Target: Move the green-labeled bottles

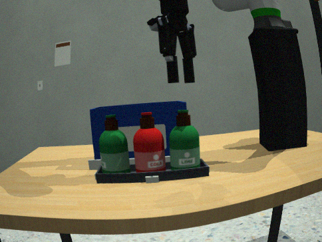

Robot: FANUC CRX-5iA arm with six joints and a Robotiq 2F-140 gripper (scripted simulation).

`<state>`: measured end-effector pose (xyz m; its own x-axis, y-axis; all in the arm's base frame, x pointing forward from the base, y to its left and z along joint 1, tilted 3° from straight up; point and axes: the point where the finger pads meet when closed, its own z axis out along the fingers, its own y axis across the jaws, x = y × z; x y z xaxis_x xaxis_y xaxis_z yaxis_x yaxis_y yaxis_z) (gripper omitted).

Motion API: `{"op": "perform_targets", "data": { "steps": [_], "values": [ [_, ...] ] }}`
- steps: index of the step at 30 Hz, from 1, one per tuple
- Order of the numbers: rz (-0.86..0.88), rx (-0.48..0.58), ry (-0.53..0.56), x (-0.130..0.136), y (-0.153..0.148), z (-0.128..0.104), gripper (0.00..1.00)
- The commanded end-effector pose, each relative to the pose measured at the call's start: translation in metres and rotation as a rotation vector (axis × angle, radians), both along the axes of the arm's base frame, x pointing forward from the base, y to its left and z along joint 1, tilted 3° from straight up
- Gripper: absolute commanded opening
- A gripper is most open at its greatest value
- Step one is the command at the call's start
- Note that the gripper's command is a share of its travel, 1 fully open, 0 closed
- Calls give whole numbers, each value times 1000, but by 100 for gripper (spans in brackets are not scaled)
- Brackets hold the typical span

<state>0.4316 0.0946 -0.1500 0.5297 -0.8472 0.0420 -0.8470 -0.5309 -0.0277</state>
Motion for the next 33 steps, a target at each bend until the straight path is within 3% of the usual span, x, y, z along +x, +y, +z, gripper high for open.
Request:
{"op": "perform_targets", "data": {
  "steps": [1,33],
  "values": [
    [0,0,-1,1,0,-1,44],
    [0,0,-1,3,0,-35,44]
  ]
}}
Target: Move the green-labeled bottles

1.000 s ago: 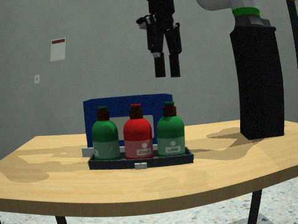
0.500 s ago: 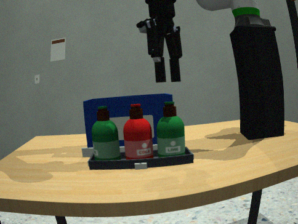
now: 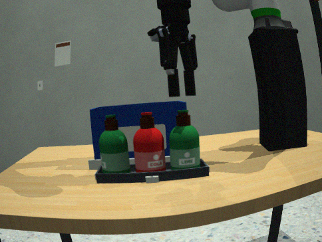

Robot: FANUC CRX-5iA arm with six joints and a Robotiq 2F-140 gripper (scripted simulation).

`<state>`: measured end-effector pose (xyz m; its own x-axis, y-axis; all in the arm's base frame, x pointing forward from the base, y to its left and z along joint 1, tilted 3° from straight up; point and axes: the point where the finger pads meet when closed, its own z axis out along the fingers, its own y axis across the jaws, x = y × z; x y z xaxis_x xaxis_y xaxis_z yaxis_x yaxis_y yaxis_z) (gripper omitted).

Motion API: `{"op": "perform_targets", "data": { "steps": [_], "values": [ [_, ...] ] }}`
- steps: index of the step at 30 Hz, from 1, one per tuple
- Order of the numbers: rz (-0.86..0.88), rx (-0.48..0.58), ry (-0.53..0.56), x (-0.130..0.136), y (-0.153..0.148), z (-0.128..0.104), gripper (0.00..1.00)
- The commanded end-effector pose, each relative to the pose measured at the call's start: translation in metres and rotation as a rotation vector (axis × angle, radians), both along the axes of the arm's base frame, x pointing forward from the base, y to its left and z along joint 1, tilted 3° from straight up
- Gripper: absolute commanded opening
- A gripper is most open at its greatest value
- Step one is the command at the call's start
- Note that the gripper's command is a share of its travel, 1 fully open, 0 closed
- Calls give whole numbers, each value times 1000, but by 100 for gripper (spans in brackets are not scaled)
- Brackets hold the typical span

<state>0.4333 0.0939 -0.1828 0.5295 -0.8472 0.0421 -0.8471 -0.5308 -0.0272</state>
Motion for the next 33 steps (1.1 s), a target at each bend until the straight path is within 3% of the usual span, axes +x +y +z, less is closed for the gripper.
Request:
{"op": "perform_targets", "data": {
  "steps": [1,33],
  "values": [
    [0,1,-2,1,0,-3,44],
    [0,1,-2,2,0,-13,44]
  ]
}}
